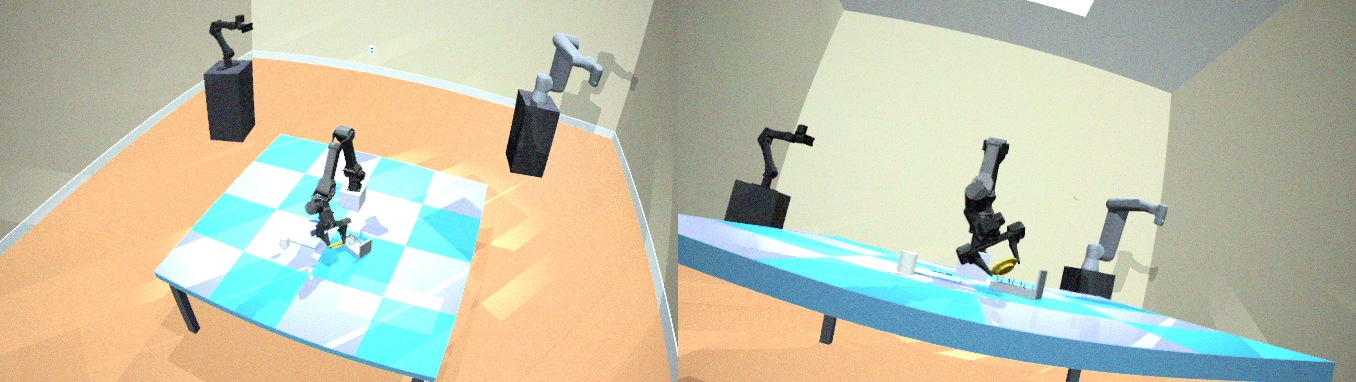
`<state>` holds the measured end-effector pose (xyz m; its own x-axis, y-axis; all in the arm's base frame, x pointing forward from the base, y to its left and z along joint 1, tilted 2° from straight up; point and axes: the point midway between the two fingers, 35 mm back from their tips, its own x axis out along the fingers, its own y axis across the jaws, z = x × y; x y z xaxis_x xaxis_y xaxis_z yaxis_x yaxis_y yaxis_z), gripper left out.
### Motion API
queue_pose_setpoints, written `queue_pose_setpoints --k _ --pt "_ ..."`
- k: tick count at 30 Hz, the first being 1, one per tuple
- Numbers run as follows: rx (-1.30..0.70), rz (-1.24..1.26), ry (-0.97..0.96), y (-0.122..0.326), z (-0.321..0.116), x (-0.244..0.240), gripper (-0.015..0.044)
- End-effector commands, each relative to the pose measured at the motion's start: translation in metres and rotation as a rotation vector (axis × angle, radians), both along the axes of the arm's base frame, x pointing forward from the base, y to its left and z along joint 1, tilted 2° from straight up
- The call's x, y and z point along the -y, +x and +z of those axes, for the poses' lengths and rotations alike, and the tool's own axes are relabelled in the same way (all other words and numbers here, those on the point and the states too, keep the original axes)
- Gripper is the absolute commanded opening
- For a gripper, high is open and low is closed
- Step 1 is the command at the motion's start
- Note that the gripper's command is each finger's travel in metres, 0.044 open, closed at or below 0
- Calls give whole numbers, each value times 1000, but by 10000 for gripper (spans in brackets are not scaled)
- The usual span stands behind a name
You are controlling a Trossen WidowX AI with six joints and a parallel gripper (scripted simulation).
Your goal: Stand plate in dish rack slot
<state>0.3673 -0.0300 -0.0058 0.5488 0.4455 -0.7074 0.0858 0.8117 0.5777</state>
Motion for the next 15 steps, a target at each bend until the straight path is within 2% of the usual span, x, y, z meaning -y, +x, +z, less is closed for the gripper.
queue_pose_setpoints --k 1,15 --pt "89 49 11 0 -5 0 0" --pt "400 201 17 -10 -12 -2 0"
